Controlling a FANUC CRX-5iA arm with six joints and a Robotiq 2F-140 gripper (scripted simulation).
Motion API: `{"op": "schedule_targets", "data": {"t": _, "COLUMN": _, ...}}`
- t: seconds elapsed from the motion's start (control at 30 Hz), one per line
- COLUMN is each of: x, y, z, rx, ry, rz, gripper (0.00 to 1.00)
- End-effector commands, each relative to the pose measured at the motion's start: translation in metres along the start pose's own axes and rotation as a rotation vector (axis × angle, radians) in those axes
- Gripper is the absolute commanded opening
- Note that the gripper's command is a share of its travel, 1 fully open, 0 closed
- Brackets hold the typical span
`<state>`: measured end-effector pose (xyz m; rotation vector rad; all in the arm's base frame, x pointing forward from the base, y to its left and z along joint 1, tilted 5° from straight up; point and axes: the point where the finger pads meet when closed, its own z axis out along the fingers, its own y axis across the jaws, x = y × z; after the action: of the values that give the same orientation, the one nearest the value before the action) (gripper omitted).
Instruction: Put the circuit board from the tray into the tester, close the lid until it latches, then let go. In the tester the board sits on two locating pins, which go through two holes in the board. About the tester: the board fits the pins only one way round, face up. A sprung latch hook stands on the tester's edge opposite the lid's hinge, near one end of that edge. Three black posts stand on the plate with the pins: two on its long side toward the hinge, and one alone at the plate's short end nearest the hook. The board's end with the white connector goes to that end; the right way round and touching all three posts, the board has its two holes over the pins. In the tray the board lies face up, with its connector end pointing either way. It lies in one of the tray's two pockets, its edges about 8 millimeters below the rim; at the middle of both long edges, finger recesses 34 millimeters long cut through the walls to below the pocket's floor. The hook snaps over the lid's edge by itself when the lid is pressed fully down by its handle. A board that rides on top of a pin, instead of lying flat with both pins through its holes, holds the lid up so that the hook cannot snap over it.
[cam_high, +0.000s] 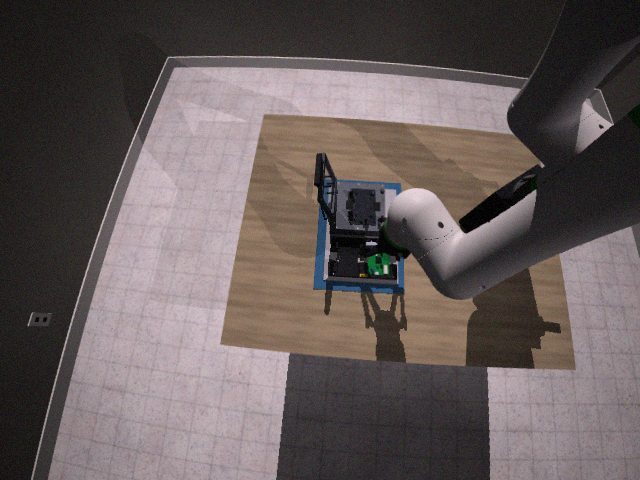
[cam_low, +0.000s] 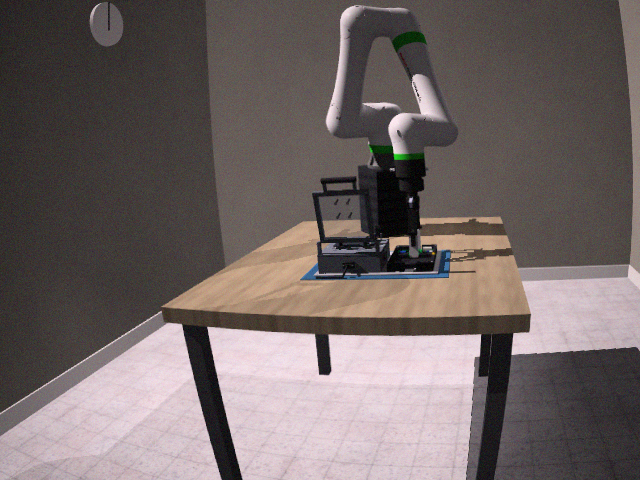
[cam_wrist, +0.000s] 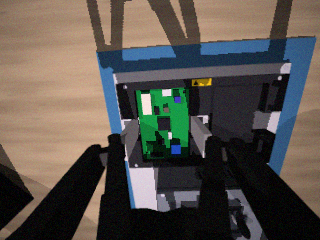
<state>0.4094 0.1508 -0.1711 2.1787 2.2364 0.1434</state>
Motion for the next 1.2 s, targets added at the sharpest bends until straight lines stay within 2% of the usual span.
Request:
{"op": "schedule_targets", "data": {"t": 0.0, "x": 0.0, "y": 0.0002, "z": -0.0001, "rx": 0.0, "ry": 0.0, "rz": 0.0, "gripper": 0.54}}
{"op": "schedule_targets", "data": {"t": 1.17, "x": 0.0, "y": 0.0002, "z": -0.0001, "rx": 0.0, "ry": 0.0, "rz": 0.0, "gripper": 0.47}}
